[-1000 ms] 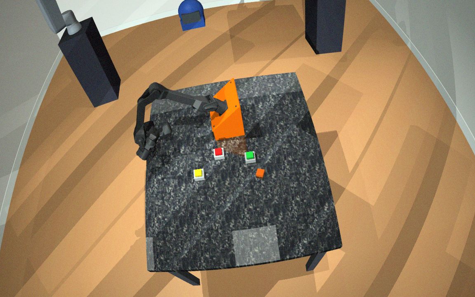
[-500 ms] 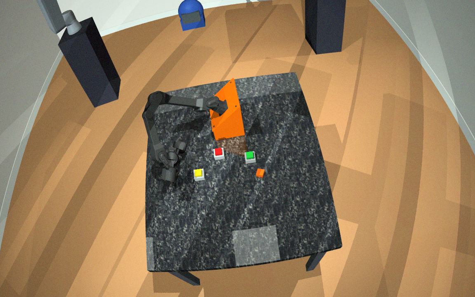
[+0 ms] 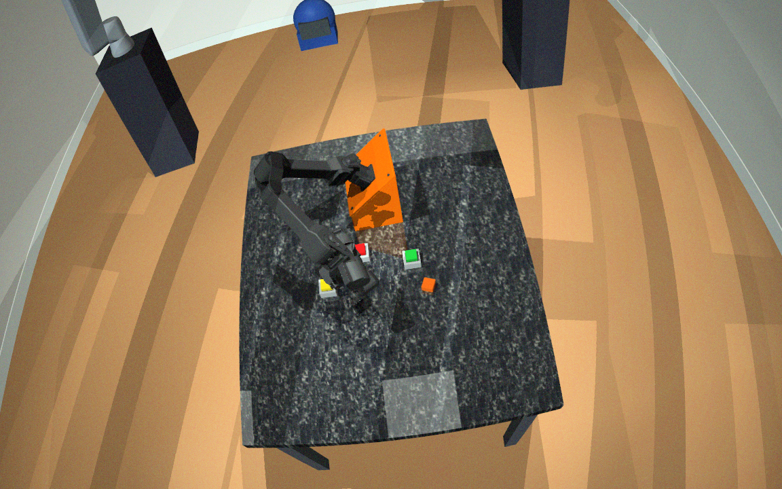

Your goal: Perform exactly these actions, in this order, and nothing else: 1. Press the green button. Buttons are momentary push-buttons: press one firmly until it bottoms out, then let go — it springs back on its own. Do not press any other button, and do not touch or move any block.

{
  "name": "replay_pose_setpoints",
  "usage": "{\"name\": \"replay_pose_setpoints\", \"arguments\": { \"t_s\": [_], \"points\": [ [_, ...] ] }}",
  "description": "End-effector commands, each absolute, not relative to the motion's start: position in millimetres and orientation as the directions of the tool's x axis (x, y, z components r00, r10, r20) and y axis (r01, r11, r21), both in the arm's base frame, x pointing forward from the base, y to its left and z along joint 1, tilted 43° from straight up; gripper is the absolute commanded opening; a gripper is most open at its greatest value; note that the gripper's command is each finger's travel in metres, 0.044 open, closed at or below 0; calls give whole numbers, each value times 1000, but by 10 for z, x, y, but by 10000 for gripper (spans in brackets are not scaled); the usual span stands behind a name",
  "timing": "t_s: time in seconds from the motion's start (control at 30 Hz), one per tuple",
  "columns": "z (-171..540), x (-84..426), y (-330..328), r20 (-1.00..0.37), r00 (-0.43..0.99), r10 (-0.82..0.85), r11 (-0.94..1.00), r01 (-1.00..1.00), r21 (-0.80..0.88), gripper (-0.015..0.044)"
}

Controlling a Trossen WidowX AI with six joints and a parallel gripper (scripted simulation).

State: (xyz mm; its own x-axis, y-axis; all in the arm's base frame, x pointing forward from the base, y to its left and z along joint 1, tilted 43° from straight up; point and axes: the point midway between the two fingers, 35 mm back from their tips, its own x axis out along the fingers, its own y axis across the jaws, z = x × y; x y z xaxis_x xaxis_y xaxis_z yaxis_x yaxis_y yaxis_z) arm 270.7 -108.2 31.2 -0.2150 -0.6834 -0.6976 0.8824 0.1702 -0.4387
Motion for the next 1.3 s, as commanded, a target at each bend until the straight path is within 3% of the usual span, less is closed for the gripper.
{"name": "replay_pose_setpoints", "arguments": {
  "t_s": [0.0, 0.17, 0.3, 0.67, 0.87, 1.13, 1.27],
  "points": [
    [22, 2698, -462, -718, -147, -680, 445, 695, -564, 400],
    [-262, 2514, 193, -733, -74, -677, 663, 372, -650, 400],
    [-433, 2295, 560, -736, -30, -676, 729, 118, -674, 400],
    [-441, 2282, 577, -736, -27, -676, 730, 104, -675, 400],
    [-877, 2267, 169, -735, -27, -678, 729, 104, -677, 242],
    [-893, 2264, 152, -734, -27, -678, 729, 104, -677, 32],
    [-893, 2264, 152, -734, -27, -678, 729, 104, -677, 20]
  ]
}}
